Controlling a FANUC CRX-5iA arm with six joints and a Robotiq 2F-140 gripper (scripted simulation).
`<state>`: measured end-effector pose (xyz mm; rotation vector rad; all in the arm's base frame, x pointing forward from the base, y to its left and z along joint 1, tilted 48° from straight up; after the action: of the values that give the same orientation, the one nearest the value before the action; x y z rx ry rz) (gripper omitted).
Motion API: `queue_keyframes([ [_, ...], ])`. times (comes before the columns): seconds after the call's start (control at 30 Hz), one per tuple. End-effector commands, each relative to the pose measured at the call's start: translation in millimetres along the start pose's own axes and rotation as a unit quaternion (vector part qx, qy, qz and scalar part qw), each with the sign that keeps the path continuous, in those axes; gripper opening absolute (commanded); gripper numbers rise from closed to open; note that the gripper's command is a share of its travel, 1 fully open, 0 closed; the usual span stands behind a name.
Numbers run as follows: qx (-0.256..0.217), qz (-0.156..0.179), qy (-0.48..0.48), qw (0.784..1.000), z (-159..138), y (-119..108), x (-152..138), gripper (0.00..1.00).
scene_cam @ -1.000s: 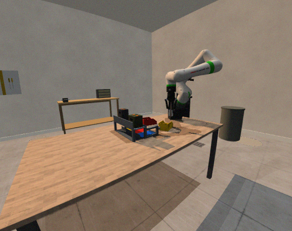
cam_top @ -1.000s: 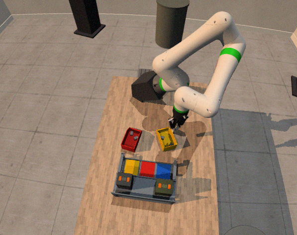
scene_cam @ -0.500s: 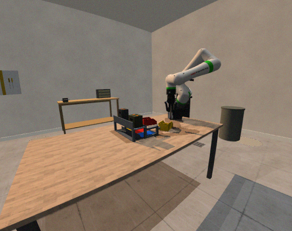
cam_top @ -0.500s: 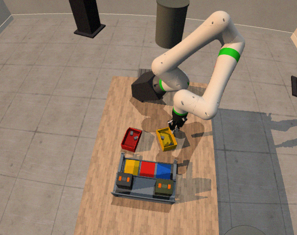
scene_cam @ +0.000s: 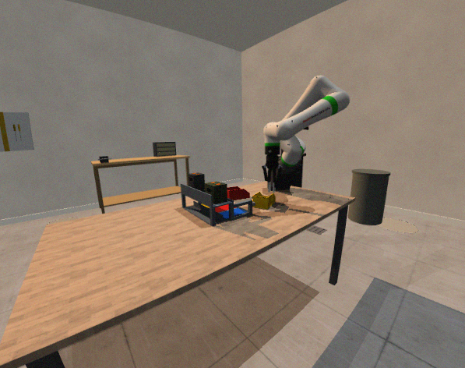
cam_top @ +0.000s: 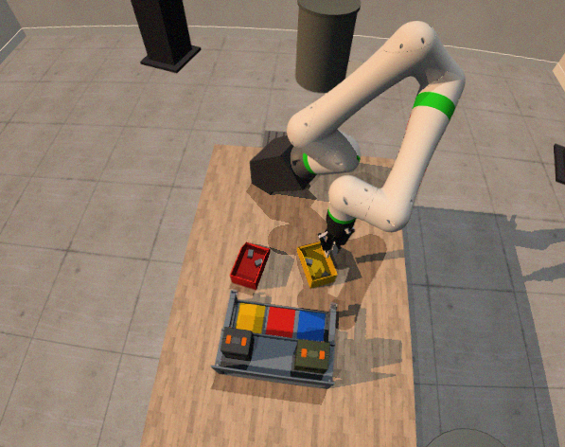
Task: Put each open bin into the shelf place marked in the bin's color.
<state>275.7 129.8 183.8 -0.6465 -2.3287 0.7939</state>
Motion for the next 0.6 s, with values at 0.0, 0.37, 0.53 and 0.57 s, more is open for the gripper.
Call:
queue_keyframes([
  [0.0, 0.0, 0.0, 0.0, 1.0, -0.1, 1.0, -0.1, 0.15],
  [0.37, 0.0, 0.0, 0.0, 1.0, 0.0, 4.4, -0.2, 0.15],
  [0.53, 0.0, 0.0, 0.0, 1.0, 0.0, 4.4, -0.2, 0.15],
  [0.57, 0.0, 0.0, 0.0, 1.0, 0.0, 4.4, -0.2, 0.15],
])
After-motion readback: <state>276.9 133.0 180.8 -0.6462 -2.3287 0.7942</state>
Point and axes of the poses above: the point where the finger pads meet when closed, its own y axis out along the fingers, its own x axis across the jaws, z = x × y, the point moved 7 cm from there along -y, back along the fingers, and after that the axes turned 7 degrees about -y, right-handed, at the moved point
